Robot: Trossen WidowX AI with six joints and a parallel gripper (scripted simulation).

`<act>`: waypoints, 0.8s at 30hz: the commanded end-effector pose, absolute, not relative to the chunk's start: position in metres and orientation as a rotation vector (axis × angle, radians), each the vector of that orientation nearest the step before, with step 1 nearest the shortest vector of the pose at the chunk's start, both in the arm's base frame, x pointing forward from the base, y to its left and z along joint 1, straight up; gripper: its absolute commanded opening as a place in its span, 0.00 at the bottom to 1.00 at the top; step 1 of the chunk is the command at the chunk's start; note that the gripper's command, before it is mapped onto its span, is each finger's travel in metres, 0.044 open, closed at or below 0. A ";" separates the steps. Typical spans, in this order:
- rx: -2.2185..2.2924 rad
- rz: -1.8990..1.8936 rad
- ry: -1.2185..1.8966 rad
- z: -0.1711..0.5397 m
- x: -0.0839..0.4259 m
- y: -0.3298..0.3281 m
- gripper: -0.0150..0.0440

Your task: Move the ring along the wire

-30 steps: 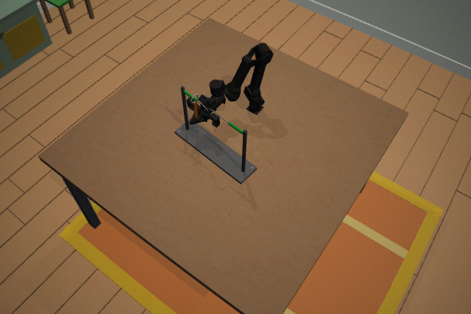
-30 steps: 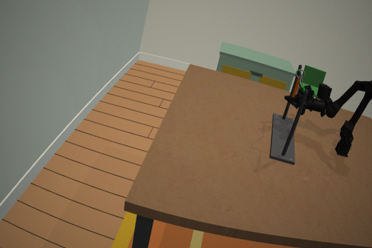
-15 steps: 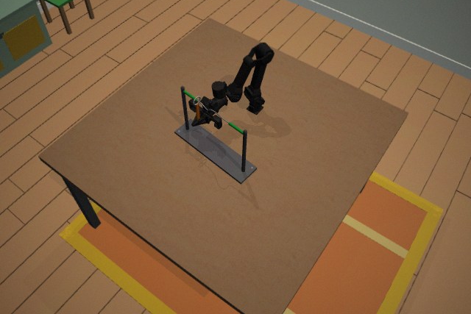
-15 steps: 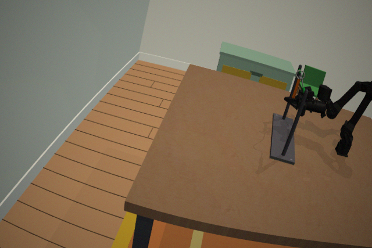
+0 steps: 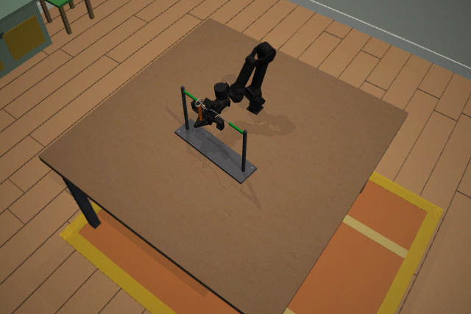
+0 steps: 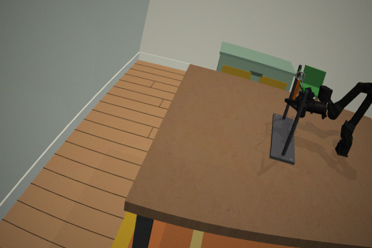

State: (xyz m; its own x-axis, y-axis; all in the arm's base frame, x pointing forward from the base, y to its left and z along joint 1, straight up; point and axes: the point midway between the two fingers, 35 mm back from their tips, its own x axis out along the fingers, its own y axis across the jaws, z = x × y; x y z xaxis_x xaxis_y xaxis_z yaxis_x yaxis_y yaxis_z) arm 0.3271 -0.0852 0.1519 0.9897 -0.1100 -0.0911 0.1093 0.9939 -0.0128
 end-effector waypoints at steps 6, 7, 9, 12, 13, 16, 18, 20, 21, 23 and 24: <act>-0.018 -0.134 0.171 0.155 0.317 -0.080 0.00; -0.019 -0.138 0.185 0.155 0.316 -0.080 0.00; -0.020 -0.146 0.214 0.155 0.312 -0.078 0.00; -0.023 -0.160 0.260 0.156 0.307 -0.075 0.00; -0.024 -0.165 0.275 0.157 0.305 -0.075 0.00; -0.026 -0.183 0.328 0.158 0.299 -0.071 0.00; -0.027 -0.196 0.362 0.158 0.295 -0.069 0.00; -0.026 -0.208 0.396 0.159 0.291 -0.066 0.00; -0.026 -0.214 0.413 0.160 0.289 -0.065 0.00; -0.023 -0.226 0.447 0.161 0.285 -0.062 0.00; -0.021 -0.232 0.464 0.161 0.284 -0.061 0.00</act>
State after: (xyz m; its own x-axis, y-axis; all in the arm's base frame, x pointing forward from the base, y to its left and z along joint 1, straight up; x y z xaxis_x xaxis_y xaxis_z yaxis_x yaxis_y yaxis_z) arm 0.2889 -0.0641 0.1550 0.8876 -0.2082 -0.4110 0.1982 0.9778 -0.0673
